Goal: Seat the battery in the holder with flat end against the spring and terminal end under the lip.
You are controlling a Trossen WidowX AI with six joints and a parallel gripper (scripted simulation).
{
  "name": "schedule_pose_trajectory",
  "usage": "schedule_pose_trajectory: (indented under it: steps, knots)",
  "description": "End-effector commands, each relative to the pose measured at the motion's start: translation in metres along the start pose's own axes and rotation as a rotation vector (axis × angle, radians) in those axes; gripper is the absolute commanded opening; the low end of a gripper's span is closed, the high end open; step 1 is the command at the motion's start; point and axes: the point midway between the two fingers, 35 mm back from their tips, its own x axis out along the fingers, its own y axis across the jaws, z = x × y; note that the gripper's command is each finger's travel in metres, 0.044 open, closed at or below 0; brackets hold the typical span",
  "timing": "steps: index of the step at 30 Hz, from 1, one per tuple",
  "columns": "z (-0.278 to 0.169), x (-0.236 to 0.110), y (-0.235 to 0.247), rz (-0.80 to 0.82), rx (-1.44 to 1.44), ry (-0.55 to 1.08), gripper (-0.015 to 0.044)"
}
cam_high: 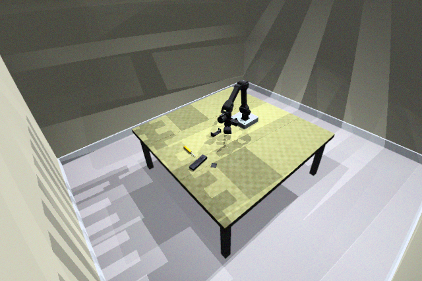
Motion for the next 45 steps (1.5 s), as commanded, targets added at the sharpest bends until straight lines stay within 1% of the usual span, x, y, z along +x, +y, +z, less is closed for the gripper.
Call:
schedule_pose_trajectory:
  steps: [1, 19, 38, 40, 45]
  knots:
    - [-0.001, -0.004, 0.002, 0.008, 0.037, -0.003, 0.0082]
    - [-0.052, -0.017, 0.019, 0.01, 1.09, 0.007, 0.0082]
    - [-0.104, -0.031, 0.05, 0.001, 2.22, 0.024, 0.0082]
    - [-0.108, -0.032, 0.052, 0.0, 2.299, 0.026, 0.0082]
    - [-0.108, -0.032, 0.052, 0.001, 2.308, 0.026, 0.0082]
